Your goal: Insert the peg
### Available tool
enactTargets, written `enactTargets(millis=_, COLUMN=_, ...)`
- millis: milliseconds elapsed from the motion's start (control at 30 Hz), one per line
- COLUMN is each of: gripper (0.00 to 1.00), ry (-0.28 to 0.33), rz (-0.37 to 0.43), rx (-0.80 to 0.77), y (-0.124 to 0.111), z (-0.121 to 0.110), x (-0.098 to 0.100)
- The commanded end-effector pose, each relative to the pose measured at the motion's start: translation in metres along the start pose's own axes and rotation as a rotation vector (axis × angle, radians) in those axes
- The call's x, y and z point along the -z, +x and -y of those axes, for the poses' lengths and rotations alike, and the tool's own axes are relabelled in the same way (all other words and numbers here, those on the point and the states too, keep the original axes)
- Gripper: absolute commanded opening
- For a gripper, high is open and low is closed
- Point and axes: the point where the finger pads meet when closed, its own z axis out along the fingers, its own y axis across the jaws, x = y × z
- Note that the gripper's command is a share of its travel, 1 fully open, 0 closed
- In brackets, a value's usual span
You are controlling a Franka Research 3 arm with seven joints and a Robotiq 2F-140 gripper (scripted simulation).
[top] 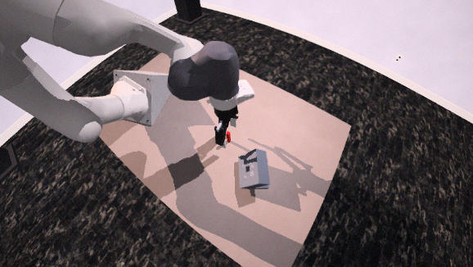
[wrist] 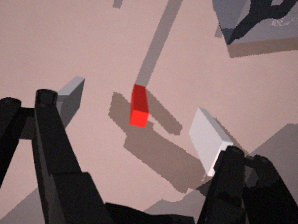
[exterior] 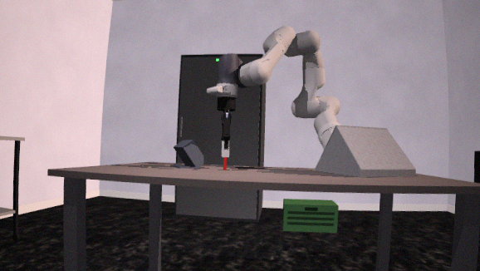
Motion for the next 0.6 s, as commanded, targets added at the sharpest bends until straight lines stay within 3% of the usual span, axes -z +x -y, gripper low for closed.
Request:
enactTargets(millis=0, gripper=0.66, ry=0.0, rz=-0.001, rx=0.0, y=0.0002, z=0.0002, x=0.0005)
enactTargets(millis=567, gripper=0.39, ry=0.0, rz=-0.001, rx=0.0, y=0.0002, z=0.0002, x=0.0005)
